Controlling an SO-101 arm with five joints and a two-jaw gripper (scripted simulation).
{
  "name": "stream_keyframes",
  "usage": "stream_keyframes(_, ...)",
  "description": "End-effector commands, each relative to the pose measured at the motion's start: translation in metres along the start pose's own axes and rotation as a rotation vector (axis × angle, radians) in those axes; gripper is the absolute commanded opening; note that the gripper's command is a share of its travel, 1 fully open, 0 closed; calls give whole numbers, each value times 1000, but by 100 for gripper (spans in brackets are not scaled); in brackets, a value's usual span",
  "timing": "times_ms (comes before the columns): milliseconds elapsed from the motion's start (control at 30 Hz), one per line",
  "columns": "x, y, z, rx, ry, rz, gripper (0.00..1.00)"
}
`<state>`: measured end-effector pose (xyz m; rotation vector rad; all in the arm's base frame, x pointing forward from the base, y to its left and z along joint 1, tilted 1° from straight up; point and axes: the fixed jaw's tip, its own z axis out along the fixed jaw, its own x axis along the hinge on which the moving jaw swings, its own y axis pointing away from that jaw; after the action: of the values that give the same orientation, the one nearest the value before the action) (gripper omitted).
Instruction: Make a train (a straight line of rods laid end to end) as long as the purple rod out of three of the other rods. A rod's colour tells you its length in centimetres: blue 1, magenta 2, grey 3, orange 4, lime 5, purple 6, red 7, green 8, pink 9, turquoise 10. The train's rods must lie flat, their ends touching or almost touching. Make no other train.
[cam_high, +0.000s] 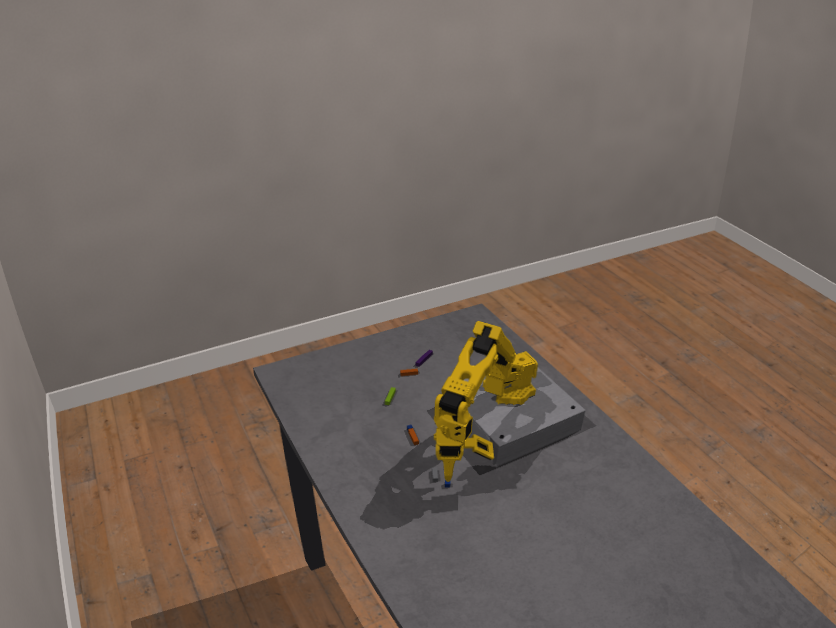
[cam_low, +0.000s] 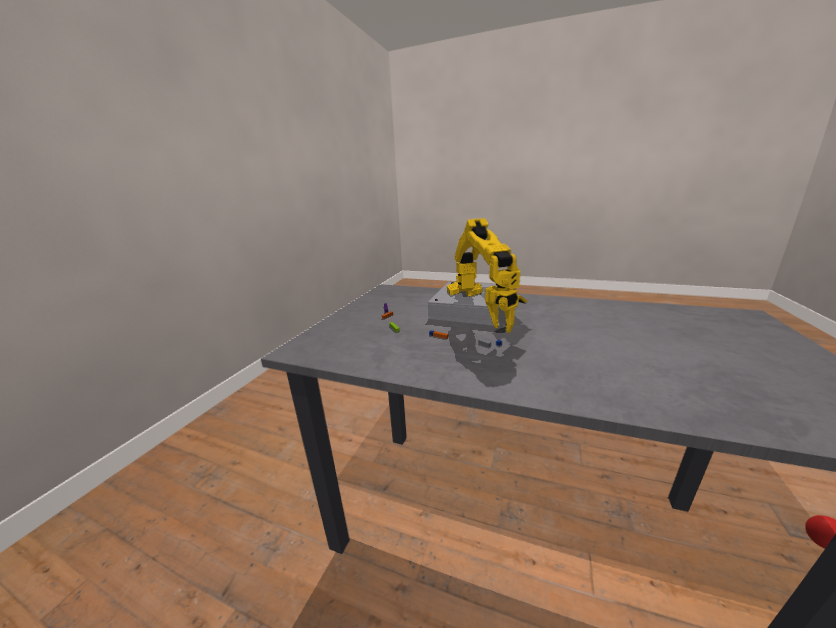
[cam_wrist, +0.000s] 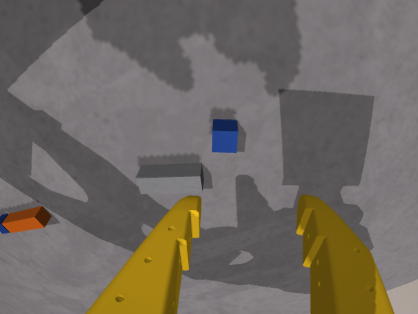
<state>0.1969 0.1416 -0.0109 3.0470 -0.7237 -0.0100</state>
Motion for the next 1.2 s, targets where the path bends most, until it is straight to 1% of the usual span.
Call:
stream_keyframes(0,-2,1,10,-11,-7,-16,19)
stream_keyframes(67,-2,1,10,-11,-7,-16,19)
stream_keyframes(367,-2,1,28,-11,-7,-16,19)
stream_keyframes(567,-3,2,36,-11,-7,-16,19)
stream_keyframes(967,-3,2,40,-11,-7,-16,19)
stream_keyframes(1000,-4,6,44,-21,-12,-14,19)
stream_keyframes(1167,-4,6,44,-21,-12,-14,19)
